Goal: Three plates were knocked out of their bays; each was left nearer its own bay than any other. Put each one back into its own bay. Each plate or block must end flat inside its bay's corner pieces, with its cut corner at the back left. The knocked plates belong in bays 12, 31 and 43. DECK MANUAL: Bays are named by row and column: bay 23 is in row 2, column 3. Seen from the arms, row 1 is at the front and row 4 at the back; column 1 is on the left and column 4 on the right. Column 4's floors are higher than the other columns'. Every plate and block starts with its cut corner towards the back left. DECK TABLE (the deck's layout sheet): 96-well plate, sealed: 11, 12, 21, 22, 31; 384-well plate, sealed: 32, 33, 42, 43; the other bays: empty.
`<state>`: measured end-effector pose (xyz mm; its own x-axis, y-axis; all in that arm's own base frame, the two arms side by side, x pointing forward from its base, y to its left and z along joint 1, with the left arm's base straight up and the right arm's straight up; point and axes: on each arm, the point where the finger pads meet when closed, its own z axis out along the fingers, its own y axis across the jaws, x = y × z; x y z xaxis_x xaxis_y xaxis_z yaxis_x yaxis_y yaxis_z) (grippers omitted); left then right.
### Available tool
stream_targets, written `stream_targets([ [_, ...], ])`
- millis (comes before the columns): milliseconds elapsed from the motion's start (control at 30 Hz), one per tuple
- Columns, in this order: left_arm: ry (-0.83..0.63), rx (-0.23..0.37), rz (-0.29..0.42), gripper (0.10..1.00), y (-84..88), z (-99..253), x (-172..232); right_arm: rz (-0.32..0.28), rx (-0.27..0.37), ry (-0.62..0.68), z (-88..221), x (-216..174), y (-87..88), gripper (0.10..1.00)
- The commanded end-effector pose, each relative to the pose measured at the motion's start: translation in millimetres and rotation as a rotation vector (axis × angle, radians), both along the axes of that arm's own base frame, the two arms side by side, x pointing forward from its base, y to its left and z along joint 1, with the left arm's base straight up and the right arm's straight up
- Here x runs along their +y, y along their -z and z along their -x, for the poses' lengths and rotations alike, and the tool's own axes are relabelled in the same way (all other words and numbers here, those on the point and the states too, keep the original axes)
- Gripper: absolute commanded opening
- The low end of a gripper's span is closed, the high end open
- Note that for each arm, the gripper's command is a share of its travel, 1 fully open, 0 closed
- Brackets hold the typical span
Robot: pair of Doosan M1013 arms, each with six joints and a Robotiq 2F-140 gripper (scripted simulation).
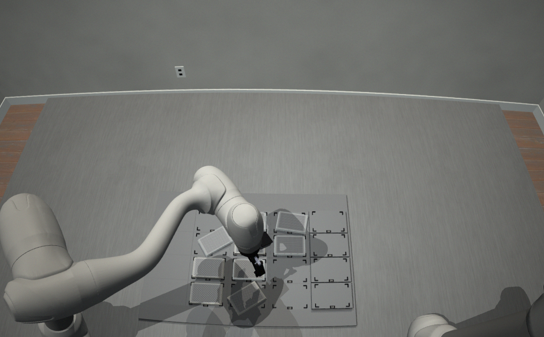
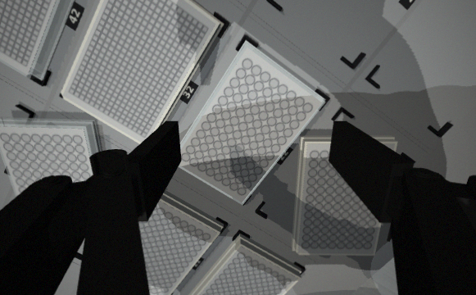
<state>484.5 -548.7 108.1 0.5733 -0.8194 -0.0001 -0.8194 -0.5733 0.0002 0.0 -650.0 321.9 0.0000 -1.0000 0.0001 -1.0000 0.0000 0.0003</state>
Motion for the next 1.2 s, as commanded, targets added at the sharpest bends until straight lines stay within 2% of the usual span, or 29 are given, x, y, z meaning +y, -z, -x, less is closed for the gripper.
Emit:
stream_targets([
  [0,0.0,-0.001,0.001,0.698,1.3,9.0,1.0,0.001,0.0,0.0,-0.1,-0.2,-0.9,1.0],
  [967,0.0,-0.001,0.001,0.698,25.9,113.3,15.5,0.001,0.0,0.0,-0.1,-0.2,-0.9,1.0],
  [1167,0.0,-0.001,0.001,0.698,27.6,120.7,16.5,0.001,0.0,0.0,-0.1,-0.2,-0.9,1.0],
])
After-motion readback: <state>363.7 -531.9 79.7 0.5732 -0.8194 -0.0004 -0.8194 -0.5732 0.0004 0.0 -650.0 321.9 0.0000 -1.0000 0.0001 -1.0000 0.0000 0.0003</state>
